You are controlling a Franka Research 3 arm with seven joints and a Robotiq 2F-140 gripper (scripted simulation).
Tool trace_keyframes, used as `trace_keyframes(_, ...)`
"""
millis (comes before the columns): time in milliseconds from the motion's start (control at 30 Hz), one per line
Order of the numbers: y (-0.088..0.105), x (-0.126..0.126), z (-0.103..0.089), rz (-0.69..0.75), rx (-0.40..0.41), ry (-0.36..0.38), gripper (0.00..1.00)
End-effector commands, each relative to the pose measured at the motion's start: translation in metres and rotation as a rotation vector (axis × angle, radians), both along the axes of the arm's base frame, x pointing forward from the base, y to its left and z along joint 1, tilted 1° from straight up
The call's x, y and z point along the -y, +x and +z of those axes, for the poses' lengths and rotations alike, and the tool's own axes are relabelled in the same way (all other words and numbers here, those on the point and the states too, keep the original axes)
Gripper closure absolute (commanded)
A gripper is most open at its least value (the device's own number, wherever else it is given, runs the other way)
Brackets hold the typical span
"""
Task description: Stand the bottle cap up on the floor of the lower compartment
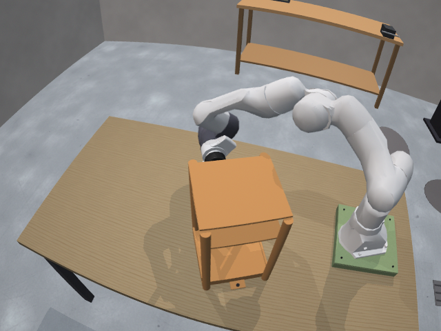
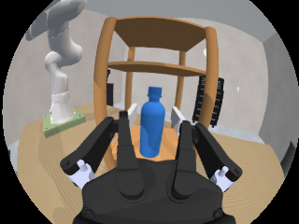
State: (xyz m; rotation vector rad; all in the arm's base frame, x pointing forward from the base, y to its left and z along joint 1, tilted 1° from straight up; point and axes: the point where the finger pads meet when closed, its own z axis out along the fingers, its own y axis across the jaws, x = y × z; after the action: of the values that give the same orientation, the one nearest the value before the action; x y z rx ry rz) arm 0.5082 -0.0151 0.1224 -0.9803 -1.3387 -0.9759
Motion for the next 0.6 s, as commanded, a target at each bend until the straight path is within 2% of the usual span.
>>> trace_keyframes(0,-0.001,0.002,0.0,0.002,-0.007,-0.001,0.54)
trace_keyframes(567,0.01,0.036,0.0,0.002,-0.007,-0.001,0.54)
